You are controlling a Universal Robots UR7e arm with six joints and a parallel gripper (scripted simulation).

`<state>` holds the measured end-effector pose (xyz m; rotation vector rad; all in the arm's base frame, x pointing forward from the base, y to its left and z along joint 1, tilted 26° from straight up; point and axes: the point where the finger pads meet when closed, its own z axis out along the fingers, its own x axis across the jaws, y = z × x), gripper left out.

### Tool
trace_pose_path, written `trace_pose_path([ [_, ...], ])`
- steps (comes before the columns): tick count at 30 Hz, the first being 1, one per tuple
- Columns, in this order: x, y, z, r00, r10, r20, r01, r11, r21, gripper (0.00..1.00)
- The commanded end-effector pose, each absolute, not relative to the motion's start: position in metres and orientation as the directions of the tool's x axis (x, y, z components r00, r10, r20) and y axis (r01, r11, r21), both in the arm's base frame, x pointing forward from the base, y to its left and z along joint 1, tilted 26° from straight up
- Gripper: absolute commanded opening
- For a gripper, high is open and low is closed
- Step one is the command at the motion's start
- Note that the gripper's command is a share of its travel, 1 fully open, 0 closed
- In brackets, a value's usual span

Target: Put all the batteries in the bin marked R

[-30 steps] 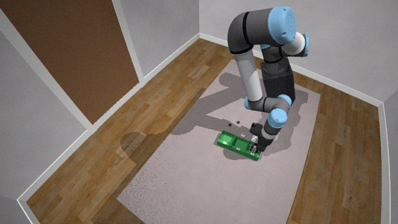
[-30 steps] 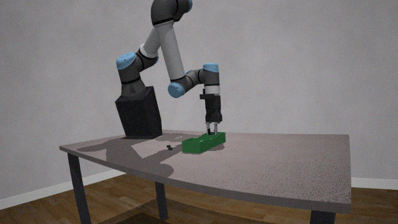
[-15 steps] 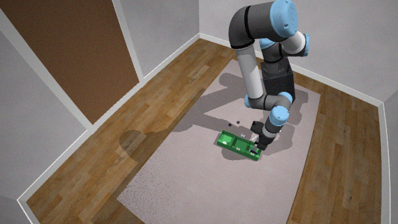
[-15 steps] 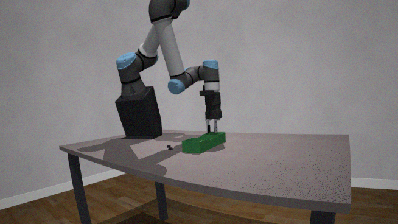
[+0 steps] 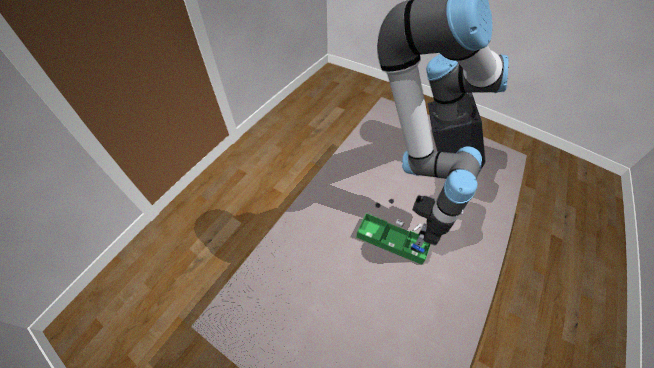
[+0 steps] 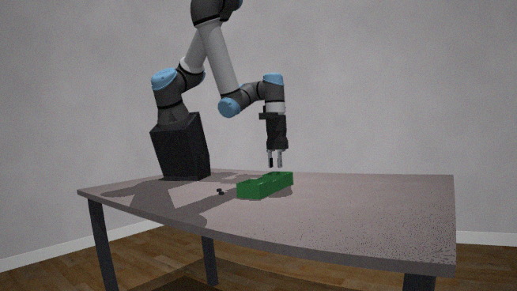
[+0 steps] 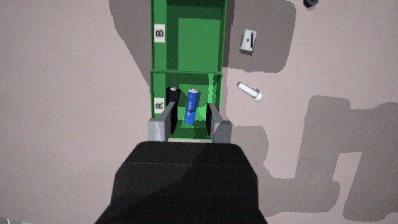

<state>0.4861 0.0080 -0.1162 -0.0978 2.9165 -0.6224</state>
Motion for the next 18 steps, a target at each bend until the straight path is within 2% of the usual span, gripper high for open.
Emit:
trace_pose_path([
  [1,0.486,0.008,-0.115,-0.985,-0.097,-0.141,-0.031,0.911,-0.410,0.68],
  [2,0.485,0.010,-0.112,-0.985,-0.097,-0.141,-0.031,0.911,-0.410,1.00],
  [18,0.476,0.032,-0.061,-0.985,-0.097,-0.141,-0.031,0.911,-0.410,1.00],
])
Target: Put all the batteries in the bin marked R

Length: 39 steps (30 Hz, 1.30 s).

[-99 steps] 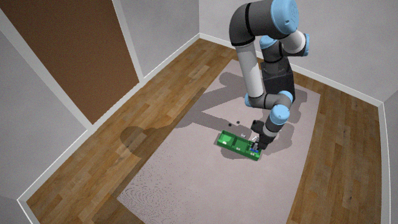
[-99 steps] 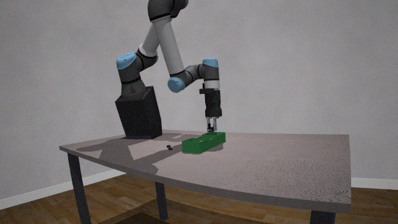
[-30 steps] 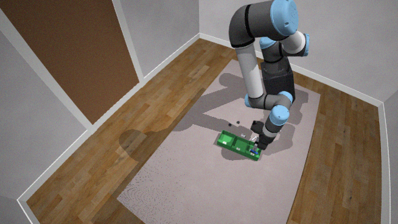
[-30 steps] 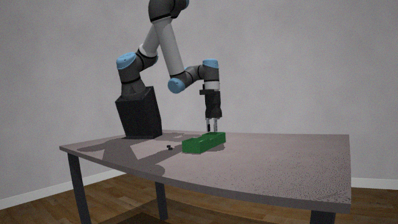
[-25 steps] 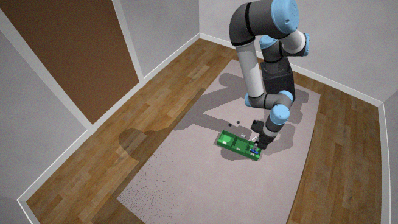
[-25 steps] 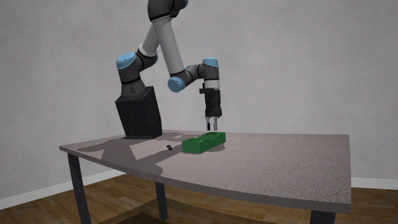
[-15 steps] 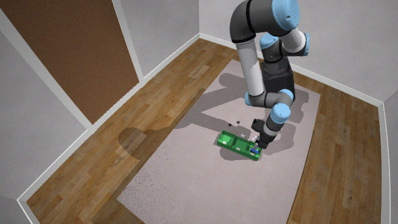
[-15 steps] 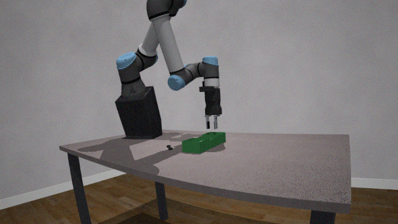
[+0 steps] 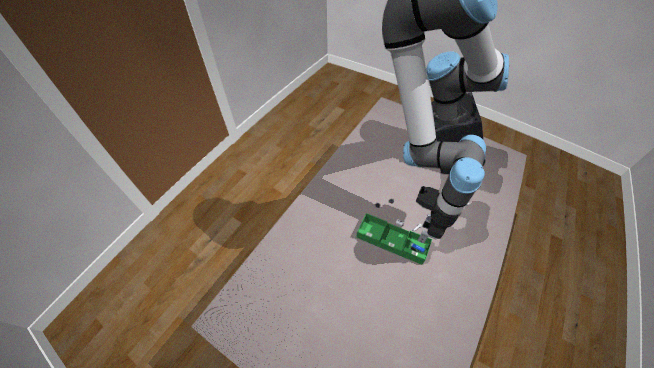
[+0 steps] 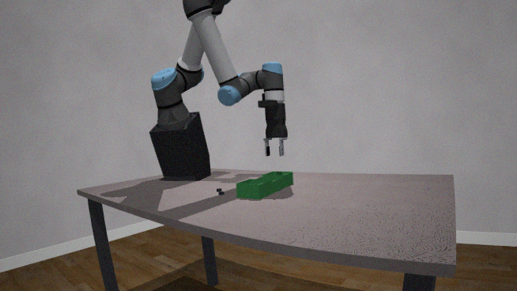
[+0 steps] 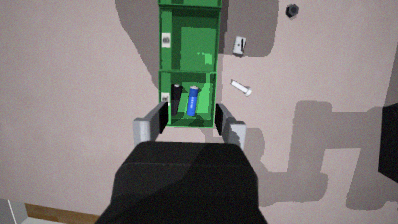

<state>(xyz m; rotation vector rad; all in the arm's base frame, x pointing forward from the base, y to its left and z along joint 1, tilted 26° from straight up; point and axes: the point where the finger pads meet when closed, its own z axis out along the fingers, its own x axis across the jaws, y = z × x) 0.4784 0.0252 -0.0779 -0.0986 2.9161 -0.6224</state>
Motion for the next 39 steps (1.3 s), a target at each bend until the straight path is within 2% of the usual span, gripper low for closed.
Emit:
trace_pose_path([
  [1,0.475,0.034,-0.058,-0.985,-0.097,-0.141,-0.031,0.911,-0.410,1.00],
  [21,0.464,0.062,0.005,-0.985,-0.097,-0.141,-0.031,0.911,-0.410,1.00],
  [39,0.464,0.062,0.006,-0.985,-0.097,-0.141,-0.031,0.911,-0.410,1.00],
])
